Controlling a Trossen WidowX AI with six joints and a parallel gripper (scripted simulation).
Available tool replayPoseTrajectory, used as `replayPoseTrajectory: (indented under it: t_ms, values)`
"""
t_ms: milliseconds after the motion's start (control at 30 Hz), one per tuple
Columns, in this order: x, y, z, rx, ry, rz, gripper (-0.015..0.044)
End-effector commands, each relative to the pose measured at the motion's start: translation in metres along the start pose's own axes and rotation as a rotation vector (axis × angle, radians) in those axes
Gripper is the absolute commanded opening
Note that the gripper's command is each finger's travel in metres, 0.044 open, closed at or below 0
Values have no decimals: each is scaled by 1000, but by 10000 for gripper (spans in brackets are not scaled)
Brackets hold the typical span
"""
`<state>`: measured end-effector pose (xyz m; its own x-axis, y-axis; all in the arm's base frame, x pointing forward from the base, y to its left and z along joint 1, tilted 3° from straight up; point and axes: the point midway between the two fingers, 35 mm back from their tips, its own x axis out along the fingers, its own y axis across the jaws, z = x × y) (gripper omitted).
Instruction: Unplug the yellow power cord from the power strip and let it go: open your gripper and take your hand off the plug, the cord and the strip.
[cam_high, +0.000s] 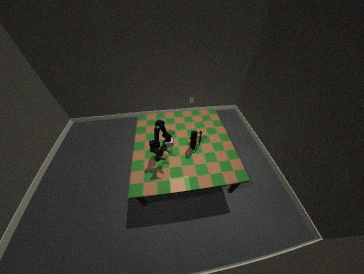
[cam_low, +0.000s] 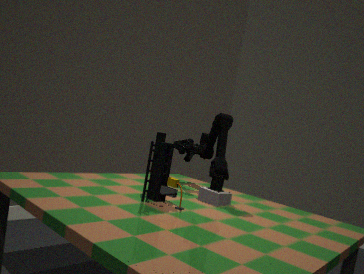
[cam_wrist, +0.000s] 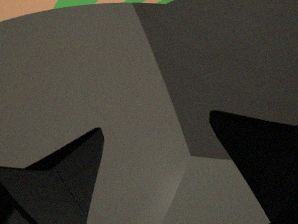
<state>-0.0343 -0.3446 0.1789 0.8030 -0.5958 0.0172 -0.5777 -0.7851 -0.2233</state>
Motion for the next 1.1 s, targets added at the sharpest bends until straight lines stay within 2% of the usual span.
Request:
replayPoseTrajectory:
  t_ms: [0,267,667,1067]
  values:
    - [0,0,0,2,0,0,374]
    - [22,-1,-6,148,6,-9,164]
    - [78,-9,-18,510,3,-27,160]
    - [152,-40,-28,993,-35,-30,160]
